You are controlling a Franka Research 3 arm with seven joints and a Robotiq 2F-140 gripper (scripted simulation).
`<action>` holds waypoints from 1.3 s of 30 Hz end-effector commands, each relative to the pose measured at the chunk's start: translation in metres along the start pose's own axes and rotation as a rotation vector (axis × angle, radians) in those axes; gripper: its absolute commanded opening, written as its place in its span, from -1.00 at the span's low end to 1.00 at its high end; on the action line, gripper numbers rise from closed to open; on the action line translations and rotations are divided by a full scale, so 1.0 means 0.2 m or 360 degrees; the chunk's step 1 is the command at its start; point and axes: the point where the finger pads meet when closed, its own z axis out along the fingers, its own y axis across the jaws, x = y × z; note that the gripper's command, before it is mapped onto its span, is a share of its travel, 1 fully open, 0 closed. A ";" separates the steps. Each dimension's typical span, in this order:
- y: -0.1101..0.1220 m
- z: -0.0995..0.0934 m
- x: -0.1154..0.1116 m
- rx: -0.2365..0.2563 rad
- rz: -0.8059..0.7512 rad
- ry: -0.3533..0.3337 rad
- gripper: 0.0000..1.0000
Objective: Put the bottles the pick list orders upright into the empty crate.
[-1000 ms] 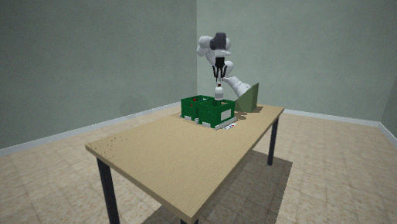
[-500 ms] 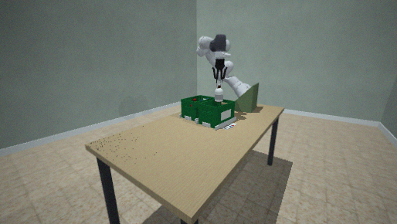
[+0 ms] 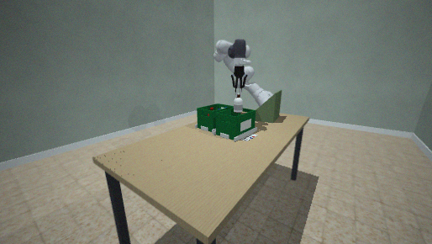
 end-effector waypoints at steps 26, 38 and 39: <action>0.00 0.12 0.02 -0.0005 0.0012 0.0021 -1.00; 0.00 0.17 0.02 -0.0005 0.0012 0.0021 -1.00; 0.00 0.17 0.02 -0.0005 0.0012 0.0021 -1.00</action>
